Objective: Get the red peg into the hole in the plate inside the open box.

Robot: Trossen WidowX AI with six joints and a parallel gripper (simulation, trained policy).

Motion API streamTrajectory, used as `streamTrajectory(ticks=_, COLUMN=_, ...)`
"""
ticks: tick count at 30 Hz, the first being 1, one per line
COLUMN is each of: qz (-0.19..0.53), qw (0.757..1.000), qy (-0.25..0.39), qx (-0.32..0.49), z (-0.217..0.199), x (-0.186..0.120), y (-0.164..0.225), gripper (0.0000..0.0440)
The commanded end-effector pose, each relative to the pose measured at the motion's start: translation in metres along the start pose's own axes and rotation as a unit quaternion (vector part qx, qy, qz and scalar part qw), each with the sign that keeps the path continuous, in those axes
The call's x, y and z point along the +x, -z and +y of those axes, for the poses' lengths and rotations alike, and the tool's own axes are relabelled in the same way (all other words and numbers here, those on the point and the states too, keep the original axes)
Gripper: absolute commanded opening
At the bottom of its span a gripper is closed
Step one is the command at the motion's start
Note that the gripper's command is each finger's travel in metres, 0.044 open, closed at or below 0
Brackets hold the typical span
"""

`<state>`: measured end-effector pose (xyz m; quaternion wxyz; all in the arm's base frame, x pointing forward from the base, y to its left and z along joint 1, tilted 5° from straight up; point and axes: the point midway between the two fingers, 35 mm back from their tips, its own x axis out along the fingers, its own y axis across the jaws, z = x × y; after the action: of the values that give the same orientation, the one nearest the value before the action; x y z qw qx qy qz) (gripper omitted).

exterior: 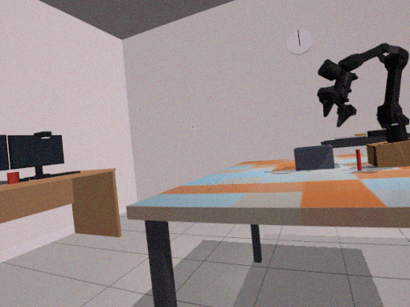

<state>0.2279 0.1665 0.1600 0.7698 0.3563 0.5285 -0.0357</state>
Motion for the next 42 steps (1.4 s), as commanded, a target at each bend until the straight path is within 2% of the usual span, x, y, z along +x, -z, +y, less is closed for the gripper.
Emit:
streamTrajectory(ticks=1, qz=0.003, qw=0.999, qy=0.049, qx=0.015, z=-0.014, x=0.006, y=0.0, gripper=0.044)
streamTrajectory(ticks=10, qz=0.022, qw=0.979, qy=0.189, qx=0.07, z=-0.062, x=0.026, y=0.01, gripper=0.0436)
streamTrajectory(ticks=17, qz=0.025, qw=0.959, qy=0.26, qx=0.112, z=-0.089, x=0.041, y=0.019, gripper=0.0424)
streamTrajectory(ticks=24, qz=0.021, qw=0.947, qy=0.286, qx=0.143, z=-0.106, x=0.062, y=0.026, gripper=0.042)
streamTrajectory(ticks=35, qz=0.011, qw=0.944, qy=0.281, qx=0.176, z=-0.127, x=0.098, y=0.039, gripper=0.0412)
streamTrajectory(ticks=38, qz=0.012, qw=0.941, qy=0.283, qx=0.183, z=-0.133, x=0.103, y=0.043, gripper=0.0375)
streamTrajectory(ticks=42, qz=0.018, qw=0.936, qy=0.291, qx=0.196, z=-0.141, x=0.107, y=0.049, gripper=0.0283)
